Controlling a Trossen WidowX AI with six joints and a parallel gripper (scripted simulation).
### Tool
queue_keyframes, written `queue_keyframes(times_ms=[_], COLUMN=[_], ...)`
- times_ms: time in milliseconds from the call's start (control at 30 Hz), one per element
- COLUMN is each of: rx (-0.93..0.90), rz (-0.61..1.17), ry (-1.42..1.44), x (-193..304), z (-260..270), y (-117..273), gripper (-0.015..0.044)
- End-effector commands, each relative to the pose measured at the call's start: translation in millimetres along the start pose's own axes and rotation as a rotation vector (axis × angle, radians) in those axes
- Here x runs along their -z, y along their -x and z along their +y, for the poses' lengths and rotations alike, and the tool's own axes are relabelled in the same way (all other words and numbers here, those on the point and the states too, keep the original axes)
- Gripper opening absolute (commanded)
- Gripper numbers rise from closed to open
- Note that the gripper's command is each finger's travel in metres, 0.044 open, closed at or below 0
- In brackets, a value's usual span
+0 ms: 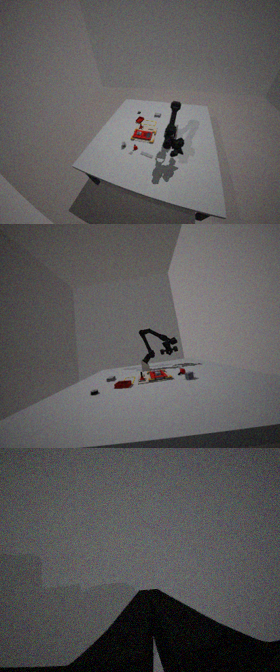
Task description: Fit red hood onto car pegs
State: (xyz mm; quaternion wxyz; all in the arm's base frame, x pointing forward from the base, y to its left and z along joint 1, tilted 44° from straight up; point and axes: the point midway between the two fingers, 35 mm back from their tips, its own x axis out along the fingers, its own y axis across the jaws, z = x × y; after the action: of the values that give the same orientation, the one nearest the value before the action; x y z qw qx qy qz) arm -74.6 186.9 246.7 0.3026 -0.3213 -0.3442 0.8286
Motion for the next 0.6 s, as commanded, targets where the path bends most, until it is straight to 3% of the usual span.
queue_keyframes(times_ms=[0, 33, 567], rx=[0.0, 0.0, 0.136], rz=[0.0, 0.0, 0.293], ry=[0.0, 0.0, -0.52], x=[0, 0, 70], z=[0, 0, -52], y=[0, 0, 14], gripper=[0.0, 0.0, 0.042])
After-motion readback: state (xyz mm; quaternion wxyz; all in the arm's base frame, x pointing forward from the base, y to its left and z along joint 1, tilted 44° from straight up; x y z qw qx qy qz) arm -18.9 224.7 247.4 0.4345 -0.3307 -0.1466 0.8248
